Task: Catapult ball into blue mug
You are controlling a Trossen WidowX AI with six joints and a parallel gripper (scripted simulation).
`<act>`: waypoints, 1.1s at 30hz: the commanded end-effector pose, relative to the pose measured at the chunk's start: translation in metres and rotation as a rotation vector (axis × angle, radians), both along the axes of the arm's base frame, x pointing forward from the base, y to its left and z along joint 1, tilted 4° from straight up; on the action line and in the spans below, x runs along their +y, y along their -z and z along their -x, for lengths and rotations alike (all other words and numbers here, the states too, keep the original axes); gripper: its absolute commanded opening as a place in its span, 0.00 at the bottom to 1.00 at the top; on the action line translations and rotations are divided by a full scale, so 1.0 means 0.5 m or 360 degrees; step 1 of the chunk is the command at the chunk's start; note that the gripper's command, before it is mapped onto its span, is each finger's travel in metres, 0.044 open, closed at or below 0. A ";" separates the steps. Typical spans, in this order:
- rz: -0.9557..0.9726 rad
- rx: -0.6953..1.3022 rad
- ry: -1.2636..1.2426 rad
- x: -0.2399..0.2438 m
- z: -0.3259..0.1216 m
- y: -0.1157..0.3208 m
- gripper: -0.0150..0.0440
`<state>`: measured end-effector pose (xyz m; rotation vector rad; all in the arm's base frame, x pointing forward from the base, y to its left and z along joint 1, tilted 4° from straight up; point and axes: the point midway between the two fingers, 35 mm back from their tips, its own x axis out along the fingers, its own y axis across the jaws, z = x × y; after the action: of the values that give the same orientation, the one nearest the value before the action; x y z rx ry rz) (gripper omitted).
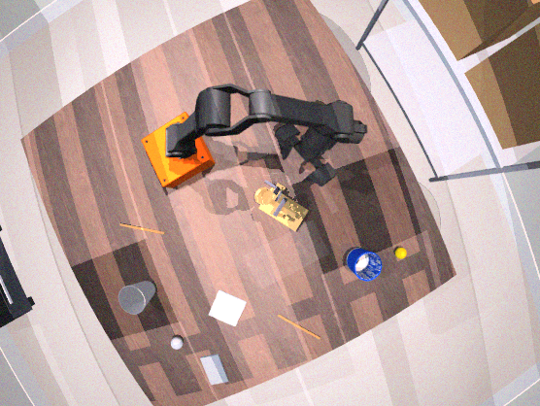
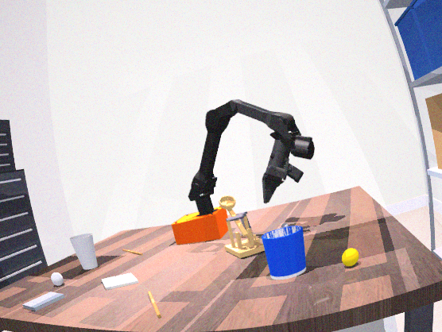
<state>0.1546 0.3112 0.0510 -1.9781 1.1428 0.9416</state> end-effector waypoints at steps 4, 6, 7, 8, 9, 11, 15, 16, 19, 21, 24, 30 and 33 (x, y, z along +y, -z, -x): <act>-0.0274 -0.0017 0.0241 0.039 -0.057 -0.018 1.00; -0.0357 -0.0023 0.0311 0.051 -0.076 -0.025 1.00; -0.0399 -0.0026 0.0346 0.057 -0.085 -0.029 1.00; -0.0440 -0.0029 0.0380 0.062 -0.095 -0.033 1.00; -0.0482 -0.0033 0.0415 0.068 -0.105 -0.037 1.00; -0.0564 -0.0040 0.0483 0.078 -0.125 -0.046 1.00; -0.0735 -0.0055 0.0619 0.097 -0.169 -0.067 1.00; -0.0777 -0.0060 0.0652 0.102 -0.180 -0.073 1.00; -0.0905 -0.0073 0.0750 0.113 -0.215 -0.093 1.00; -0.0991 -0.0083 0.0813 0.119 -0.239 -0.107 1.00; -0.1117 -0.0102 0.0905 0.125 -0.279 -0.130 1.00; -0.1373 -0.0141 0.1077 0.129 -0.356 -0.182 1.00; -0.1497 -0.0159 0.1154 0.130 -0.391 -0.210 1.00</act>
<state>0.3329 0.3756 0.1419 -0.8491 1.0016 0.7682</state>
